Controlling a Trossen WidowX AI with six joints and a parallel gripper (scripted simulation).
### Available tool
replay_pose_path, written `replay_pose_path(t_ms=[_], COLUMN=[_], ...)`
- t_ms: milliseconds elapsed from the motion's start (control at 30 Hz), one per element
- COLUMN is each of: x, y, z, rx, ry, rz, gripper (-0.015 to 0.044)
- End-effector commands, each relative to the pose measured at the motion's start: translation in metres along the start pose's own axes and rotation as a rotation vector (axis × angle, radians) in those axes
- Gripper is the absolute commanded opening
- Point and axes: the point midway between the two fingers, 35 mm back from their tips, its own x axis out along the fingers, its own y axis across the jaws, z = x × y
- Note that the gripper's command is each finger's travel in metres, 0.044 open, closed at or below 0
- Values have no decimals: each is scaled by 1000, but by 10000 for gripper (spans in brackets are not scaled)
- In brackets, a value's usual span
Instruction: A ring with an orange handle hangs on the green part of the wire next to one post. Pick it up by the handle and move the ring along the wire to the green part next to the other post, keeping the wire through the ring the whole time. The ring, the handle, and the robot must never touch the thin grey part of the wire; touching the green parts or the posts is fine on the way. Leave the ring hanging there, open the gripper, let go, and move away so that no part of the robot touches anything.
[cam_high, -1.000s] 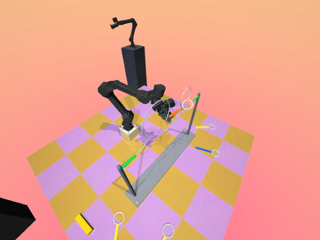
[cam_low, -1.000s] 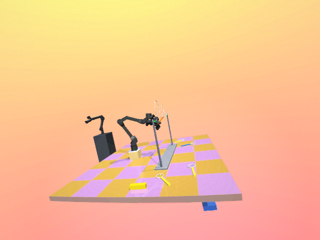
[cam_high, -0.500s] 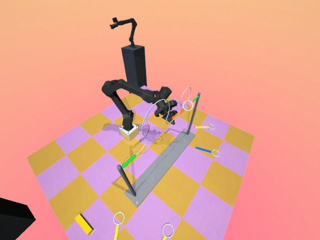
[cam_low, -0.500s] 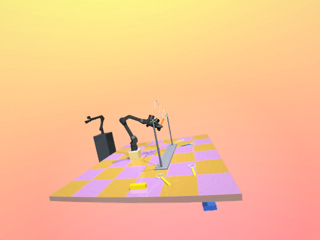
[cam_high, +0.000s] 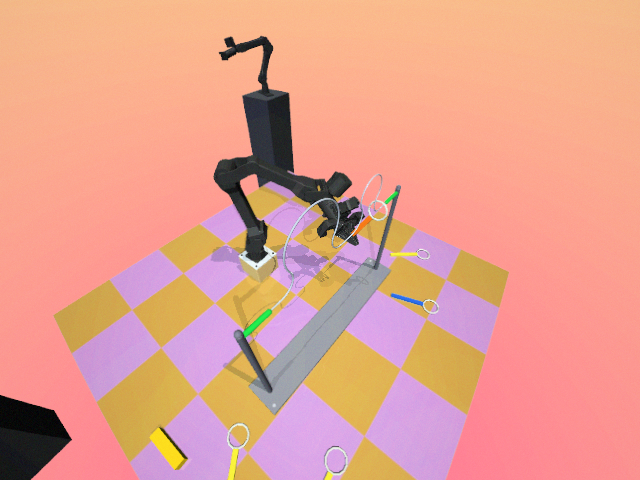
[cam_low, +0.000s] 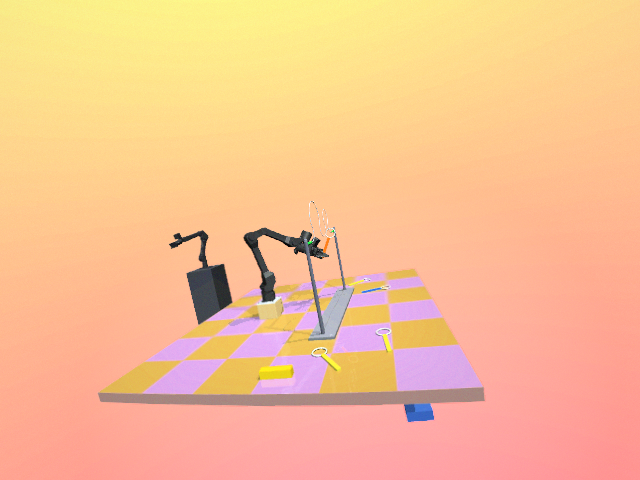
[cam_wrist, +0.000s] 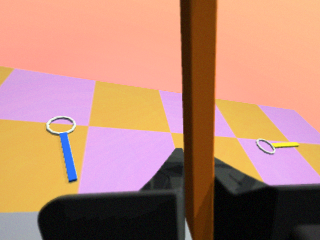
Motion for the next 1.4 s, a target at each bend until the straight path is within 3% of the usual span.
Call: replay_pose_path(t_ms=[0, 1367], x=[-3, -17], y=[15, 75], z=[4, 18], rx=[87, 260], ry=[7, 28], rz=[39, 118], gripper=[-150, -150])
